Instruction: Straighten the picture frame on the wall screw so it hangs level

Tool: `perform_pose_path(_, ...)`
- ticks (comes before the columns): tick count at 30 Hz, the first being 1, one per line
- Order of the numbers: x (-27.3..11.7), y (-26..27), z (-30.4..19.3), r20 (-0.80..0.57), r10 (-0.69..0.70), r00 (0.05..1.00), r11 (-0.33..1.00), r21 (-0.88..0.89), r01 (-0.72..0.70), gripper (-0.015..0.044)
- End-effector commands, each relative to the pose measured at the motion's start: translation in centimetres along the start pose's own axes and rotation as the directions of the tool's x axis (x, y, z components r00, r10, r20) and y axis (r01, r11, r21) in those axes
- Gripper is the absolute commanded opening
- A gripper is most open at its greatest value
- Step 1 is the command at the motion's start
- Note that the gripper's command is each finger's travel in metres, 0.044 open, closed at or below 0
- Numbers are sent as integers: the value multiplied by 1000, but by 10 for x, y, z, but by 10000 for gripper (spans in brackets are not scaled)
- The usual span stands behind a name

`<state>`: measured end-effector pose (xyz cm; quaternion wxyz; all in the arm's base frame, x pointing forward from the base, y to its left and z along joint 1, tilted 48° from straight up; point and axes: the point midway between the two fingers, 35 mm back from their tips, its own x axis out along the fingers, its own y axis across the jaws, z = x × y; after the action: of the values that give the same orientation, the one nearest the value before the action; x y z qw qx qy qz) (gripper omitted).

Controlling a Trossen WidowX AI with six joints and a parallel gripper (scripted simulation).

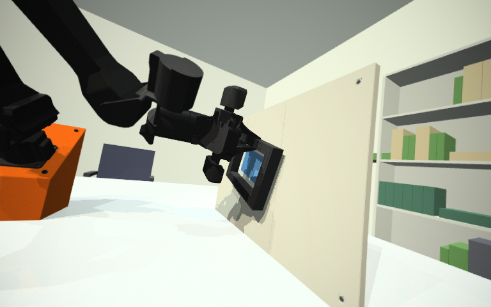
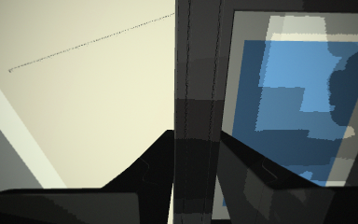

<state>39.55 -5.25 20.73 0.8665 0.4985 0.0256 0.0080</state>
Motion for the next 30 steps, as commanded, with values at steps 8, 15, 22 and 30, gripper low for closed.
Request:
perform_pose_path(8,0,2,-1,-4,11,1000,1000,4,-11,0)
perform_pose_path(15,0,1,-2,-4,11,1000,1000,4,-11,0)
perform_pose_path(22,0,2,-2,-4,11,1000,1000,4,-11,0)
perform_pose_path(30,0,2,-4,-4,11,1000,1000,4,-11,0)
